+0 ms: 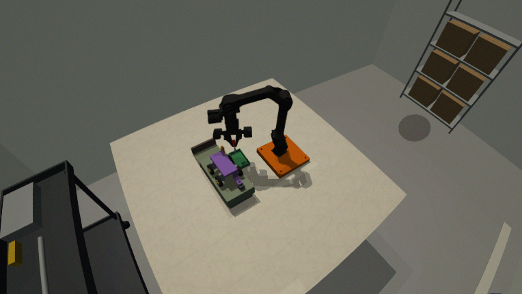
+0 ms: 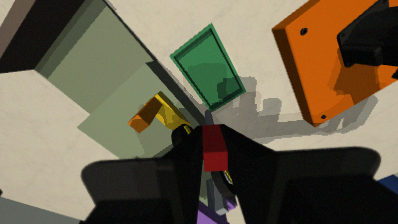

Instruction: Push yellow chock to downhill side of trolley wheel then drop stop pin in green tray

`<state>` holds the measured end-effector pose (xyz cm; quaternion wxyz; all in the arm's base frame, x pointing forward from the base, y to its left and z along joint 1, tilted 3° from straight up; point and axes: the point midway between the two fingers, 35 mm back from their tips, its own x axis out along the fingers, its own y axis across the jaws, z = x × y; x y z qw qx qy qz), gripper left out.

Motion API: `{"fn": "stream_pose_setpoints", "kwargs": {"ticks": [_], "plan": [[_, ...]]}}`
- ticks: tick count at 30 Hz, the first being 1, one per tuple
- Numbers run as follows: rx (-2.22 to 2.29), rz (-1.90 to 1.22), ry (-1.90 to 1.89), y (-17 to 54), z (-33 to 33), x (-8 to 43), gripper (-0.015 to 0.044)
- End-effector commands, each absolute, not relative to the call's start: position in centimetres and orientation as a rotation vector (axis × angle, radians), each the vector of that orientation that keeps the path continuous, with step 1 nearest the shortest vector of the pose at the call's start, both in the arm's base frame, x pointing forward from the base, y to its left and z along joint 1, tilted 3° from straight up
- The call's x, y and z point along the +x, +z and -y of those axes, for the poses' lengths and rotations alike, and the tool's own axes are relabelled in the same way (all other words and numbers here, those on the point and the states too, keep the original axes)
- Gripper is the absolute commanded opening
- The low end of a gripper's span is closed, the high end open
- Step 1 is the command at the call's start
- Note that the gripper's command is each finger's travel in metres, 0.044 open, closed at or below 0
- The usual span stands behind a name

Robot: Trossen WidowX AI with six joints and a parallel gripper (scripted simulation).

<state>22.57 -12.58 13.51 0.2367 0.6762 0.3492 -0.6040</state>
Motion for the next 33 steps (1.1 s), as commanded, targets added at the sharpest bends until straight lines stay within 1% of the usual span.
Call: {"fn": "stream_pose_setpoints", "kwargs": {"ticks": [1, 14, 28, 33], "plan": [[1.921, -0.831, -1.775, 13.46, 12.51, 22.47, 0.0000], [2.099, -0.430, -2.068, 13.48, 12.27, 22.54, 0.0000], [2.261, 0.098, -2.295, 13.57, 12.04, 22.65, 0.0000], [2.268, 0.125, -2.303, 13.58, 12.03, 22.66, 0.0000]]}}
